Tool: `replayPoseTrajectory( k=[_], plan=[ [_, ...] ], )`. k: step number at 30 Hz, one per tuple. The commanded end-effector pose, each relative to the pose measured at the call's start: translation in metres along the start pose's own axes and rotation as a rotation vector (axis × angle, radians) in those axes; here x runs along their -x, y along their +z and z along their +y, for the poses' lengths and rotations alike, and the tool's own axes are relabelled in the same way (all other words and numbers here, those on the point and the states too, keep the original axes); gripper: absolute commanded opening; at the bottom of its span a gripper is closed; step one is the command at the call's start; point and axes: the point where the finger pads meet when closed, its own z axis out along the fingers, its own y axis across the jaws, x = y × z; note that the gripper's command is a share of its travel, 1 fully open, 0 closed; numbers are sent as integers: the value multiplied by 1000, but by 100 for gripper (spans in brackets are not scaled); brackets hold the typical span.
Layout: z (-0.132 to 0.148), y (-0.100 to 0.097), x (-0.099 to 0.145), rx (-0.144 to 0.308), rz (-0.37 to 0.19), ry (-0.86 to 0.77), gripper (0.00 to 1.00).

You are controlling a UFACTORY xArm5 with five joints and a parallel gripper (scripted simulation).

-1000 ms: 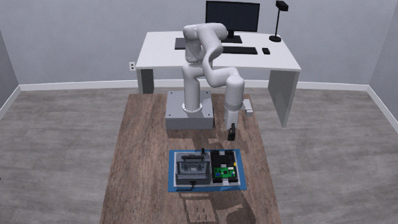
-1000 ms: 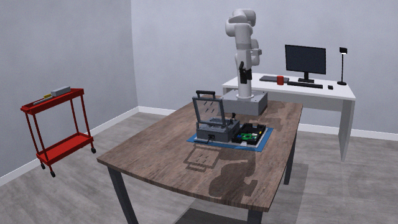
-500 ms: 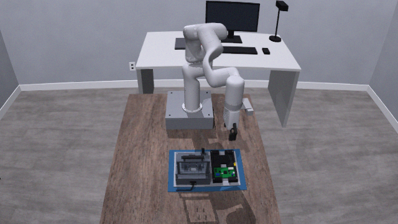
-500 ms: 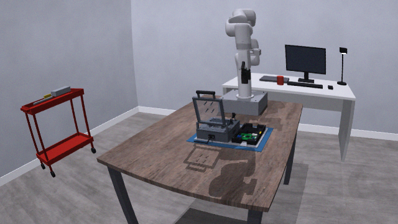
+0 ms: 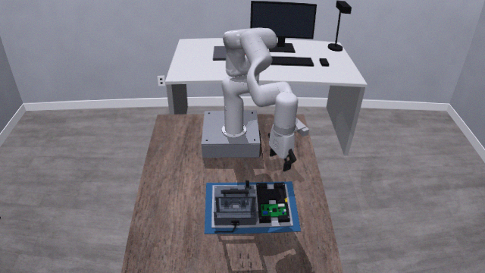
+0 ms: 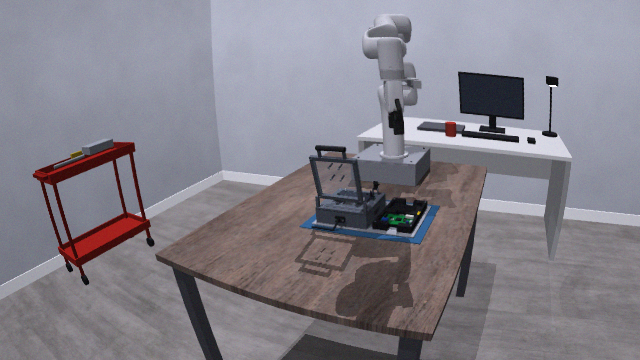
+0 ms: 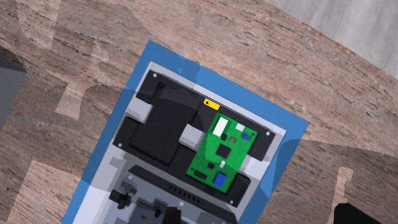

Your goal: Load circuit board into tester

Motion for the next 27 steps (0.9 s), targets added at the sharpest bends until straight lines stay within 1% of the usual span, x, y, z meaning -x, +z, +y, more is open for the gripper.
replayPoseTrajectory(
  k=[1, 9, 11, 13, 26, 27],
  plan=[
    [1, -2, 0, 4, -1, -168, 100],
    [1, -2, 0, 4, -1, -383, 100],
    [1, -2, 0, 4, -1, -383, 100],
    [1, -2, 0, 4, -2, -482, 100],
    [1, -2, 0, 4, -2, -822, 100],
    [1, -2, 0, 4, -2, -822, 100]
  ],
)
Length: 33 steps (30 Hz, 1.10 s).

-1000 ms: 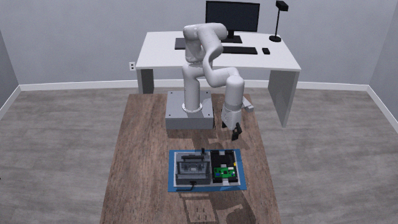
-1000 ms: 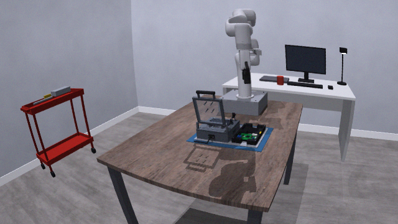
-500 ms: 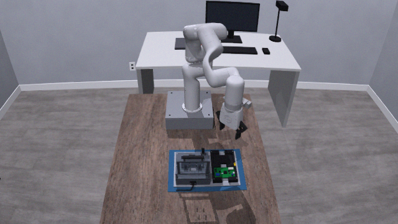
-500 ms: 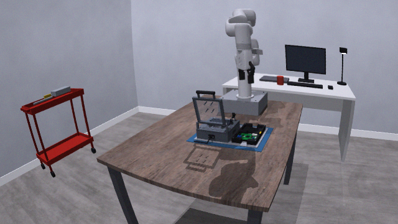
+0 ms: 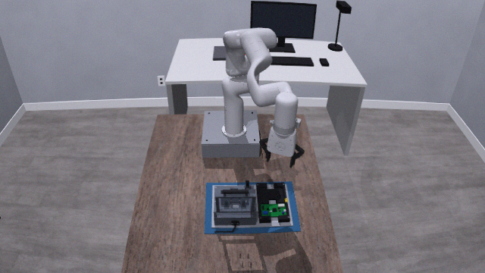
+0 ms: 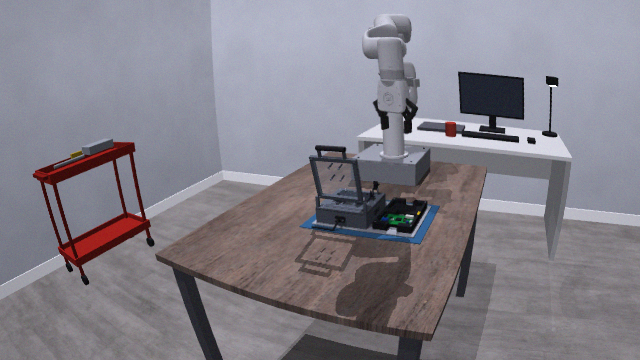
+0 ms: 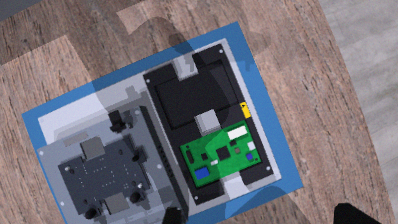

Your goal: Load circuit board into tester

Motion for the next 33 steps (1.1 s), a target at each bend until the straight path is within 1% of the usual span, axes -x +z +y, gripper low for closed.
replayPoseTrajectory(
  k=[1, 3, 16, 18, 20, 33],
  plan=[
    [1, -2, 1, 3, -3, -114, 100],
    [1, -2, 1, 3, -4, -216, 100],
    [1, -2, 1, 2, -4, -553, 100],
    [1, -2, 1, 2, -4, -553, 100],
    [1, -2, 1, 2, -4, -655, 100],
    [1, -2, 1, 1, -5, -992, 100]
  ],
)
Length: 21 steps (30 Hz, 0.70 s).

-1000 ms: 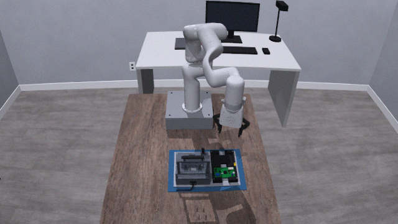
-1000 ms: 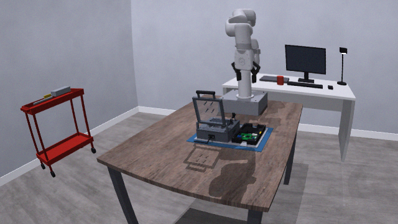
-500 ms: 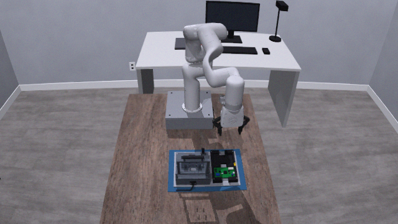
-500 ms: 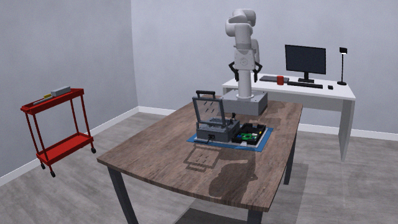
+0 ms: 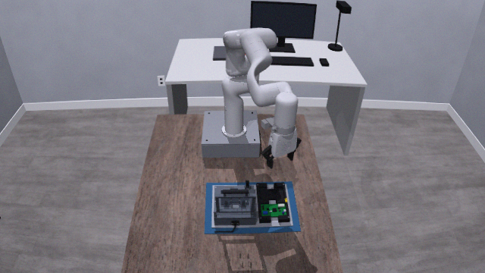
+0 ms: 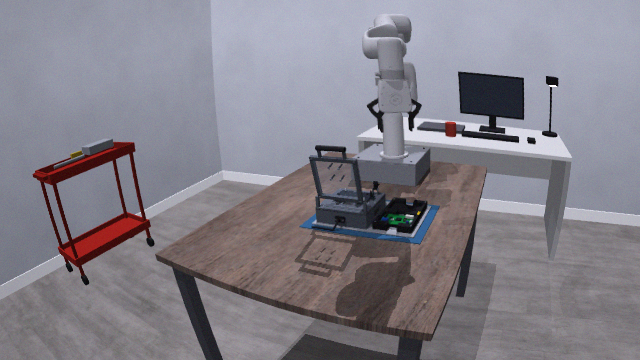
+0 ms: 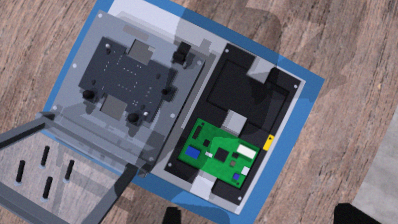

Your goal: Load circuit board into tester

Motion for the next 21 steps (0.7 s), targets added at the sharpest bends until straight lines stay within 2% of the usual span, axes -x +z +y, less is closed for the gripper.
replayPoseTrajectory(
  k=[1, 17, 21],
  plan=[
    [0, -2, 1, -1, -4, -141, 100],
    [0, -2, 1, -2, -4, -573, 100],
    [0, -2, 1, -2, -4, -616, 100]
  ],
)
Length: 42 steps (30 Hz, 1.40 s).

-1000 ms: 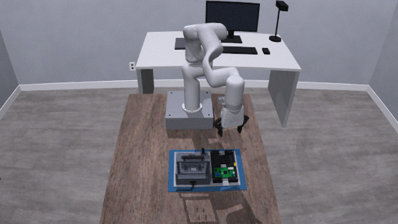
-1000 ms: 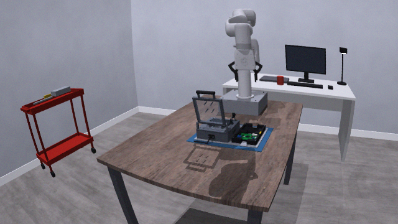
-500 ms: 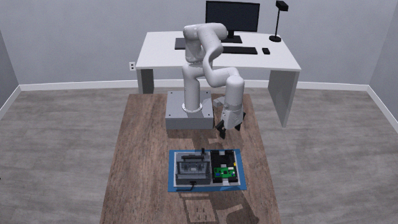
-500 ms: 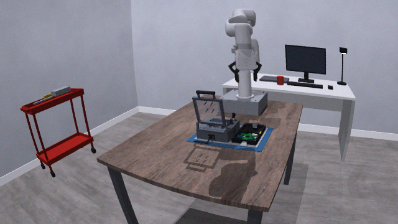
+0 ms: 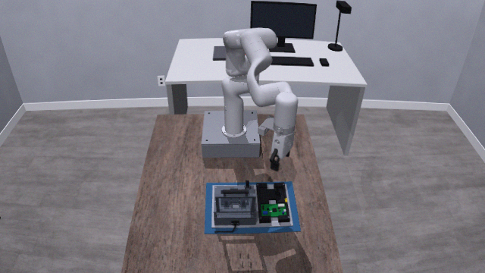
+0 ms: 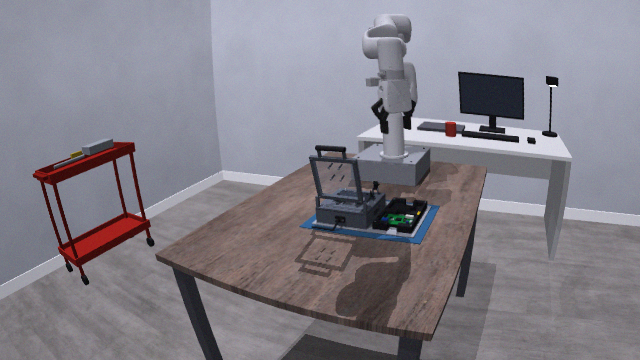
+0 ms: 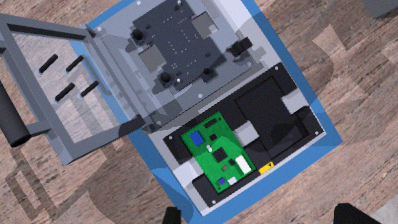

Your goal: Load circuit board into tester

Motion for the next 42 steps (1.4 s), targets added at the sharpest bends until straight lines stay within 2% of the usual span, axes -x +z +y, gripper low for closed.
replayPoseTrajectory(
  k=[1, 10, 24, 32, 36, 42],
  plan=[
    [-1, -2, 1, -3, -3, -108, 100],
    [-1, -2, 1, -3, -3, -211, 100],
    [0, -1, 1, -3, -3, -228, 100],
    [2, 12, 4, -3, -3, -228, 100],
    [6, 33, 9, -3, -3, -228, 100],
    [14, 78, 18, -3, -3, -228, 100]
  ],
)
